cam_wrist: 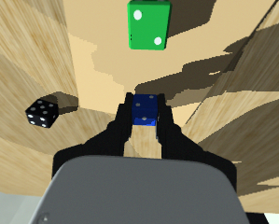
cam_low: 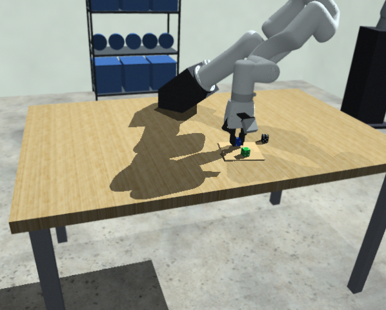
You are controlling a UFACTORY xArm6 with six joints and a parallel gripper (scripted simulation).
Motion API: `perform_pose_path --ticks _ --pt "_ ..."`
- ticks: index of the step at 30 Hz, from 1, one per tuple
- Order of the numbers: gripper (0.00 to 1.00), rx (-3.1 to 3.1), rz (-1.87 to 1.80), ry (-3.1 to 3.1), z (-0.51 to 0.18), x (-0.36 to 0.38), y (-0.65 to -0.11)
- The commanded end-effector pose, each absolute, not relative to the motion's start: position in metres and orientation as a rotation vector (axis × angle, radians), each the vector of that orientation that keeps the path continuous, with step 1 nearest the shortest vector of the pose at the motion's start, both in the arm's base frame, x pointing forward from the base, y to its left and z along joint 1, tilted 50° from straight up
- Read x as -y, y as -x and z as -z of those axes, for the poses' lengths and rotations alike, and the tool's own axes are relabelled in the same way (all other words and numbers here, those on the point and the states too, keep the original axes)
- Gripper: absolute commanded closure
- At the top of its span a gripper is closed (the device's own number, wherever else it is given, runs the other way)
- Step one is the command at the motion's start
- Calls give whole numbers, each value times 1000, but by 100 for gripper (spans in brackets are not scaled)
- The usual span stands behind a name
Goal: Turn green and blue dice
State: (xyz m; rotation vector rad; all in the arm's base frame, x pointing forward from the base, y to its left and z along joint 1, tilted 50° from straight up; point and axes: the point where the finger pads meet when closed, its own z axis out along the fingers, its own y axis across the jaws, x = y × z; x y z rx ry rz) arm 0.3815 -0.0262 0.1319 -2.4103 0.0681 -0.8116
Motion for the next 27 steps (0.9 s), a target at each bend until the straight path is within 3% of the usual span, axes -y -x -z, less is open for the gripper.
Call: perform_pose_path --ticks 1,27 --pt "79 -68 814 2411 -132 27 -382" --pt "79 -68 814 2411 -130 25 -384"
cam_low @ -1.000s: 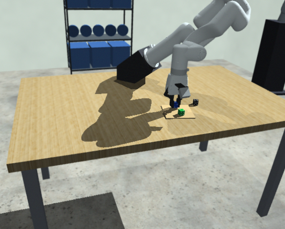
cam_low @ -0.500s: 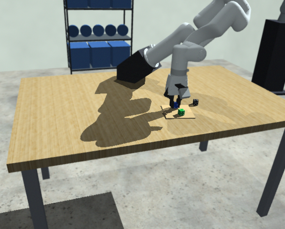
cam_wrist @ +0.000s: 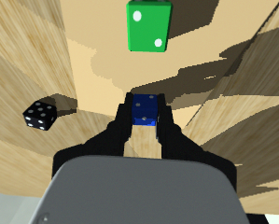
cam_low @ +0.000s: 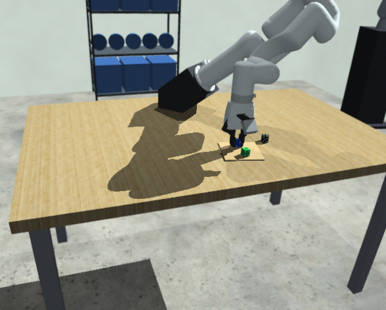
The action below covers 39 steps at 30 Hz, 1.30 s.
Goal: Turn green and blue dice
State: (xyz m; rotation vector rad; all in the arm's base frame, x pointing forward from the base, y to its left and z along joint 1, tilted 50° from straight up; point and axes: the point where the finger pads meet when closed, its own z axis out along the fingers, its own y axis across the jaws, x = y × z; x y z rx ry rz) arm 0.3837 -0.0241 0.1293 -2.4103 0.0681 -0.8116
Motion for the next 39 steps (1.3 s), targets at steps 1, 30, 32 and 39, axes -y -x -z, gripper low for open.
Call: perform_pose_path --ticks 1,30,32,39 --pt "79 -68 814 2411 -130 25 -384" --pt "79 -68 814 2411 -130 25 -384" --pt "75 -68 814 2411 -130 25 -384" --pt "67 -68 814 2411 -130 25 -384"
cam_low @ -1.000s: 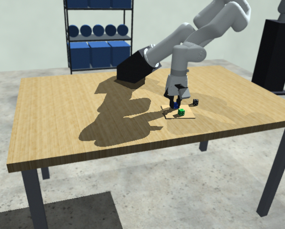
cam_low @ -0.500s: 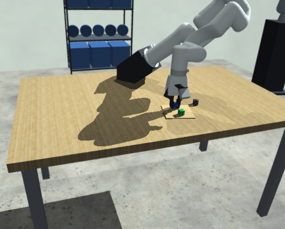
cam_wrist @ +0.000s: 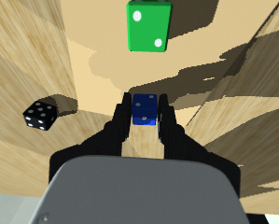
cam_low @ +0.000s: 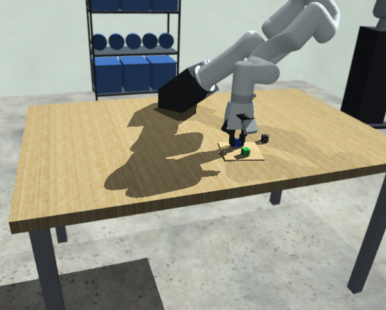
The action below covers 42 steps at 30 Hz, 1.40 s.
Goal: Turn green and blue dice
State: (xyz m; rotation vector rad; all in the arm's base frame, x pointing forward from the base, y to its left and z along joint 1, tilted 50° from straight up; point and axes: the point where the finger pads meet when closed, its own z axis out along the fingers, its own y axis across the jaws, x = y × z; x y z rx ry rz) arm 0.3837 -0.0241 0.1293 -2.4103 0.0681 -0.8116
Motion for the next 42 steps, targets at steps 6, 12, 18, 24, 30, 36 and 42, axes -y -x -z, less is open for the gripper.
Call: perform_pose_path --ticks 6,12,18,24,30,36,42 --pt "58 -68 814 2411 -130 25 -384" --pt "58 -68 814 2411 -130 25 -384" --pt "58 -68 814 2411 -131 25 -383" --pt "58 -68 814 2411 -136 30 -378" --pt "58 -68 814 2411 -153 44 -363" --pt "58 -68 814 2411 -175 61 -344" --pt "58 -68 814 2411 -184 68 -336"
